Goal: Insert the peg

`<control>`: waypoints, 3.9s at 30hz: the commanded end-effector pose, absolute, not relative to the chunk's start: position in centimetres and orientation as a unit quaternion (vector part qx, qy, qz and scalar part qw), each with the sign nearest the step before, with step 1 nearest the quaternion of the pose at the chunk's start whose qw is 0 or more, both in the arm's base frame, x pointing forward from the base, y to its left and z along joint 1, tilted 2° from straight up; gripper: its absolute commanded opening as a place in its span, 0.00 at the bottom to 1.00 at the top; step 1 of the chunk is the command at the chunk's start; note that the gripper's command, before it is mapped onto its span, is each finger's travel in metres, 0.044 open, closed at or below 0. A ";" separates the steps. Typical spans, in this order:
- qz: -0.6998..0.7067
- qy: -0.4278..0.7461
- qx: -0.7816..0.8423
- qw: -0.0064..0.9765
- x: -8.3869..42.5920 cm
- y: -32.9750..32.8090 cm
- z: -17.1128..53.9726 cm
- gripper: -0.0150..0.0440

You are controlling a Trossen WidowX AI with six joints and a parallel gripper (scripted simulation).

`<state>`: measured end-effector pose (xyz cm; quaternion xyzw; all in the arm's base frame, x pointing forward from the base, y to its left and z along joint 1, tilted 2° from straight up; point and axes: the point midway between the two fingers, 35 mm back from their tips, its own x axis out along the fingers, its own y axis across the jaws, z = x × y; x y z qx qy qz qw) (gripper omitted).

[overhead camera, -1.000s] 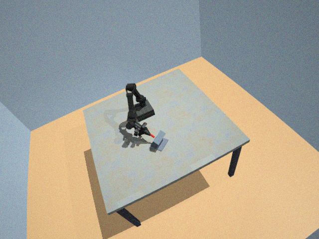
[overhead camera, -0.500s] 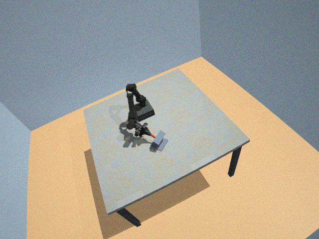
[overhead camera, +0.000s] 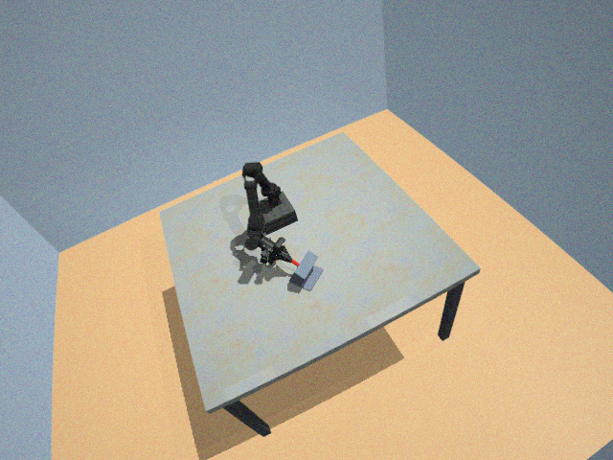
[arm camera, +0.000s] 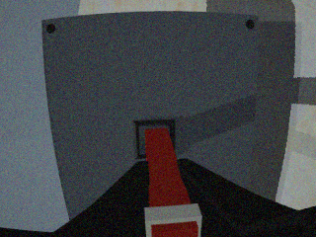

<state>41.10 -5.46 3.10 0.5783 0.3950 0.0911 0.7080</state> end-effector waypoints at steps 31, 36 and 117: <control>0.089 0.394 0.580 0.707 42.6 -4.4 2.2 0.25; 0.092 0.395 0.579 0.708 42.5 -4.3 2.3 0.25; 0.082 0.399 0.580 0.705 36.0 -11.0 6.4 1.00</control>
